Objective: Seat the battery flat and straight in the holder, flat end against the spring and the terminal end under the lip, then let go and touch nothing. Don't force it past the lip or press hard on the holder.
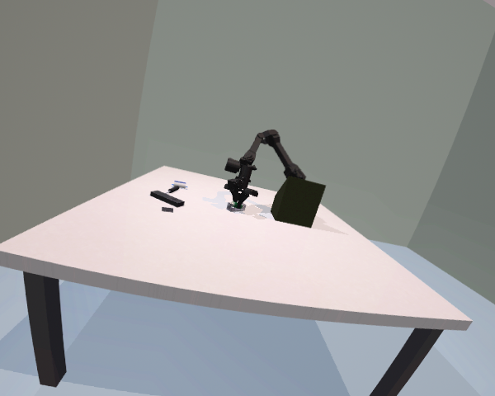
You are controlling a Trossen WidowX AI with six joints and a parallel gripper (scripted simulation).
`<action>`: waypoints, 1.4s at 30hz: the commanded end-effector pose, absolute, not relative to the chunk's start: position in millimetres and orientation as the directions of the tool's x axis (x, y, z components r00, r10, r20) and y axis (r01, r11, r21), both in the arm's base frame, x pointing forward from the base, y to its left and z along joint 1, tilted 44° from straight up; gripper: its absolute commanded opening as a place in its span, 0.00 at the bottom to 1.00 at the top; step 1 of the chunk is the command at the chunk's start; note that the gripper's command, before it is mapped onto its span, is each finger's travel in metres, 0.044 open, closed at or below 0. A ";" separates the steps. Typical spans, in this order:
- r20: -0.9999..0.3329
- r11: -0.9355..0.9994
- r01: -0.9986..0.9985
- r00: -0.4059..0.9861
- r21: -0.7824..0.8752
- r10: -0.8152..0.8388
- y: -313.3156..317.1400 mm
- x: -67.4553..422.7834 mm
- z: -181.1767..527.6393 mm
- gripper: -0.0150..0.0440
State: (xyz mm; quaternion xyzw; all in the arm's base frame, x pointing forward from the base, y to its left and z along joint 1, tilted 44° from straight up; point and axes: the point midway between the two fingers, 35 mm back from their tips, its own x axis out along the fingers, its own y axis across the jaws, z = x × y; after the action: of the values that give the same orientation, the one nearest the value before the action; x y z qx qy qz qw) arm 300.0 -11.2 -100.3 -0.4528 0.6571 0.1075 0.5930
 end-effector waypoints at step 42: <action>-0.784 0.598 -0.702 -0.091 -0.387 -0.614 -17.6 299.5 -102.8 0.40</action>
State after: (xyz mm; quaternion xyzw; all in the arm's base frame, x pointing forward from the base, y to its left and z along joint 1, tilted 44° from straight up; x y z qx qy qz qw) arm 301.9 -14.5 -102.1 -0.4435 0.7302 0.0506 0.5173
